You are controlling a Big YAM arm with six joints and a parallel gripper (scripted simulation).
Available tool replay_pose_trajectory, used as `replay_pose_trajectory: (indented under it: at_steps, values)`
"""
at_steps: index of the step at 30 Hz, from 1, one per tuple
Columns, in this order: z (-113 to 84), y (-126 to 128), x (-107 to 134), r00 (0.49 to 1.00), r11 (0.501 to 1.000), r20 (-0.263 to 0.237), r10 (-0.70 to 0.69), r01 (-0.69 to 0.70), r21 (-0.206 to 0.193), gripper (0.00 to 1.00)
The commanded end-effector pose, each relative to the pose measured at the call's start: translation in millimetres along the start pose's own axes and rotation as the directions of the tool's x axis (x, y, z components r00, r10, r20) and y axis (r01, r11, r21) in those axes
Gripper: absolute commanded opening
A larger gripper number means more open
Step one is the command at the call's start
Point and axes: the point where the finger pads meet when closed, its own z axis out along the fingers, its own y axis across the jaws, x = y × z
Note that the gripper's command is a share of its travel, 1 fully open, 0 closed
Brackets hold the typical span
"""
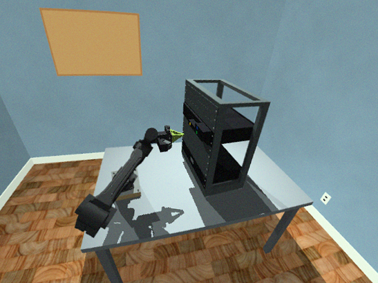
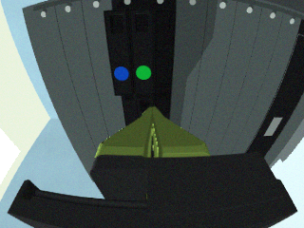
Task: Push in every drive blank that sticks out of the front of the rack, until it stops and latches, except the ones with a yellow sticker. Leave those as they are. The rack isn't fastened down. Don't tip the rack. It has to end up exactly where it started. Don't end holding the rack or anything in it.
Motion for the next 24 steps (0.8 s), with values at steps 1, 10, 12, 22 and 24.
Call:
replay_pose_trajectory:
  at_steps: [1,10,12,22,24]
  values:
    - [8.9,28.9,-34.8,0.999,0.999,0.028,0.035,-0.035,-0.009,0.00]
    - [5.7,35.1,-55.4,0.999,0.999,0.029,0.037,-0.036,-0.010,0.00]
    - [1.5,5.9,-31.2,1.000,0.999,-0.011,-0.023,0.023,0.029,0.00]
    - [62.5,34.0,-52.9,0.999,0.999,0.035,0.038,-0.037,-0.016,0.00]
    - [72.2,33.7,-53.0,0.999,0.999,0.036,0.037,-0.036,-0.016,0.00]
